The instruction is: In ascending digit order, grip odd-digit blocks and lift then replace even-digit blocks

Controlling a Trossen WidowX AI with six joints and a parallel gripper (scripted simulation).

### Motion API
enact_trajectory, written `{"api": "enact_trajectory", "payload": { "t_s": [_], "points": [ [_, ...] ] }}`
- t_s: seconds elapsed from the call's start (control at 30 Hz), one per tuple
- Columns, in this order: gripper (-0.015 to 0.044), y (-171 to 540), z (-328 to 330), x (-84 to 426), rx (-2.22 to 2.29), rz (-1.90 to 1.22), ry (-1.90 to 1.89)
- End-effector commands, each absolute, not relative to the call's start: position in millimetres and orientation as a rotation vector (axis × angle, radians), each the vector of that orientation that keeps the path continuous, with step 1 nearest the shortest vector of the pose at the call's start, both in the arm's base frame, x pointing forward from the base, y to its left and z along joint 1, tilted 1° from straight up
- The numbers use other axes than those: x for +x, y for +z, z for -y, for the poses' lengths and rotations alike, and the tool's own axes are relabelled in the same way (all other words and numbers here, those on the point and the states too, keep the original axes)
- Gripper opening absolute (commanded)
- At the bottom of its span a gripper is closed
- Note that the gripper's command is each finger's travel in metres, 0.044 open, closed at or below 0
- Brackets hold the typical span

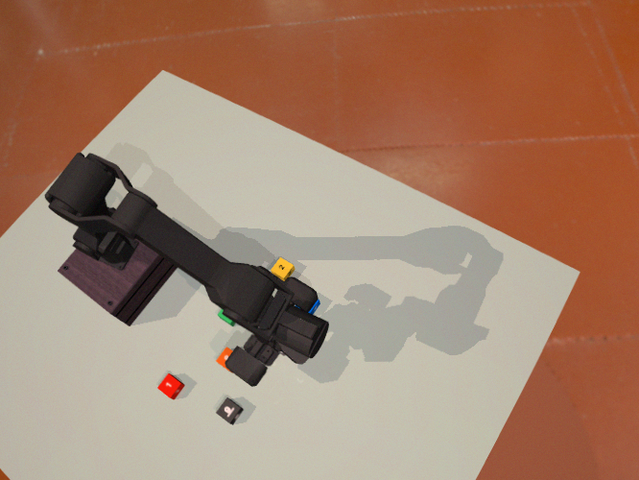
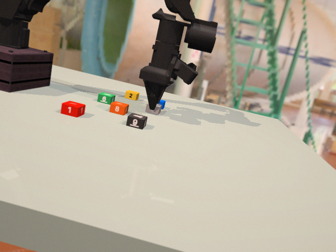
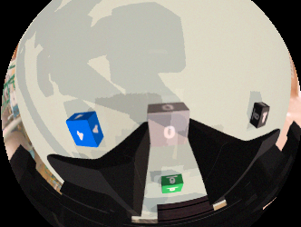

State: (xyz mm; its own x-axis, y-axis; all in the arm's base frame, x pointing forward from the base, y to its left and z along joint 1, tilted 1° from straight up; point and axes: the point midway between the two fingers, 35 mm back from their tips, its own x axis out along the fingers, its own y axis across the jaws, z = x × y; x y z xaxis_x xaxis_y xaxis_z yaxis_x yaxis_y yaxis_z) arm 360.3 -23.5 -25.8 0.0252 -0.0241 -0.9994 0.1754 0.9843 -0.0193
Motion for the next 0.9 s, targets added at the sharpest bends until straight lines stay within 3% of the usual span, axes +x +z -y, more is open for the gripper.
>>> {"api": "enact_trajectory", "payload": {
  "t_s": [0.0, 0.87],
  "points": [
    [0.012, -18.2, 22.8, 361.4, 0.118, -1.532, -0.153],
    [0.012, -26.3, 22.4, 361.3, 0.116, -1.533, -0.154]
  ]
}}
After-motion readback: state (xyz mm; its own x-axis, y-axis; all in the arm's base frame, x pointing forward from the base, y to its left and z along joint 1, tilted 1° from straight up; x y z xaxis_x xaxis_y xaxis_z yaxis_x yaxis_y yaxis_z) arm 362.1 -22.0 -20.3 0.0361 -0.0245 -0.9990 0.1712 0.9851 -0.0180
